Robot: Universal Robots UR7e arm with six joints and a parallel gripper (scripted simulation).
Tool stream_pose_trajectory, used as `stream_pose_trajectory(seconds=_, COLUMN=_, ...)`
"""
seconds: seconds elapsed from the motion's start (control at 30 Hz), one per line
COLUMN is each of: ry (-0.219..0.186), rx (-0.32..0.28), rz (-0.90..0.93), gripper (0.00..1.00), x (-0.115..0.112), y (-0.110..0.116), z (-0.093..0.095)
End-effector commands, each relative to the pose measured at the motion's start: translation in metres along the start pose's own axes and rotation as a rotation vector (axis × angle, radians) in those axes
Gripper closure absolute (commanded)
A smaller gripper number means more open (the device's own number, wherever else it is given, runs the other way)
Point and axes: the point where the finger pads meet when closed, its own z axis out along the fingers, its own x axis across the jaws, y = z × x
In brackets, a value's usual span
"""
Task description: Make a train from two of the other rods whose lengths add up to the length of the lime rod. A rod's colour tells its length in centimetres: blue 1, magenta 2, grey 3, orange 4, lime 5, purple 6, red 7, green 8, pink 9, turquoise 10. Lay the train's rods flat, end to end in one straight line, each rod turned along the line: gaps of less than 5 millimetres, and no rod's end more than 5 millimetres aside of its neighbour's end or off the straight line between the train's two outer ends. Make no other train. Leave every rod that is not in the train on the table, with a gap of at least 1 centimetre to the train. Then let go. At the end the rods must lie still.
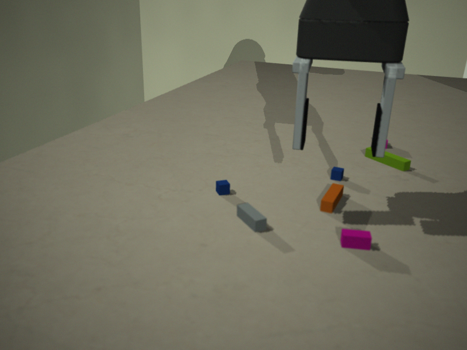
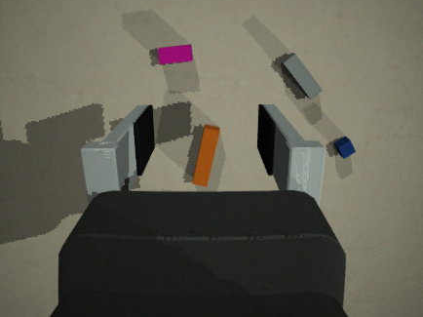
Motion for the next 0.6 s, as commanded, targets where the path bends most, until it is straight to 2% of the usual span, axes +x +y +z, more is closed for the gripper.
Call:
stream_pose_trajectory(seconds=0.0, ry=0.000, rx=0.001, rz=-0.139, gripper=0.00, x=-0.002, y=-0.005, z=-0.001)
stream_pose_trajectory(seconds=0.07, ry=0.000, rx=0.001, rz=-0.139, gripper=0.00, x=-0.002, y=-0.005, z=-0.001)
stream_pose_trajectory(seconds=0.57, ry=0.000, rx=0.001, rz=-0.646, gripper=0.00, x=-0.011, y=-0.018, z=-0.002)
